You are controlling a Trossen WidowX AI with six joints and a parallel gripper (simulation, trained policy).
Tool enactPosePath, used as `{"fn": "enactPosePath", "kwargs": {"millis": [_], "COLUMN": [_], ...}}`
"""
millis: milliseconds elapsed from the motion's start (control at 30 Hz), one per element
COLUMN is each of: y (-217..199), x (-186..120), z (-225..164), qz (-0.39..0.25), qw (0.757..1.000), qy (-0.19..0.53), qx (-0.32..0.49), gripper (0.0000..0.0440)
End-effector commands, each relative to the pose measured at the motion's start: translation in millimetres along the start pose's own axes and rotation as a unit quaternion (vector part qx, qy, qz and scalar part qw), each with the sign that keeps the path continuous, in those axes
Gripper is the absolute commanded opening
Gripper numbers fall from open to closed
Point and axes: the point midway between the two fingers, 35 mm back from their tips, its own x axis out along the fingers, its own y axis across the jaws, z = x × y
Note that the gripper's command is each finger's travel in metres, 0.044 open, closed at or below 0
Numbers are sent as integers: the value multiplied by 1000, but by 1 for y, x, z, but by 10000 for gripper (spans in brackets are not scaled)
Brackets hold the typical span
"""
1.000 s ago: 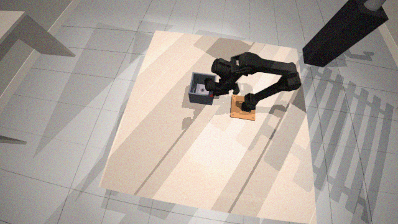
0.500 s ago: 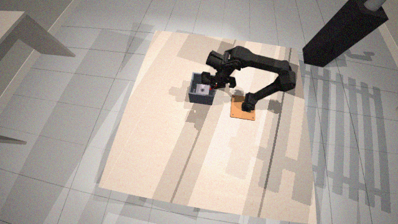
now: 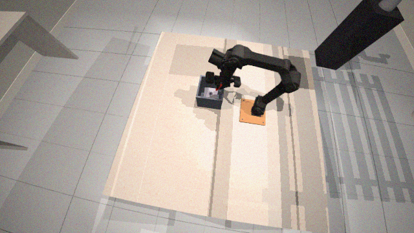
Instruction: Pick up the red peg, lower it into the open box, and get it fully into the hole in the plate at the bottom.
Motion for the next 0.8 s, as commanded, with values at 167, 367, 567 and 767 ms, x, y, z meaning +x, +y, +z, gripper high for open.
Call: {"fn": "enactPosePath", "kwargs": {"millis": [167,367,567,767], "y": [5,9,13,18], "x": [26,43,60,75], "z": [16,21,22,23], "qz": [-16,-21,-22,-23], "qw": [1000,999,999,998], "qy": [15,27,41,51], "qx": [-2,-8,-15,-29], "gripper": [0,0,0,0]}}
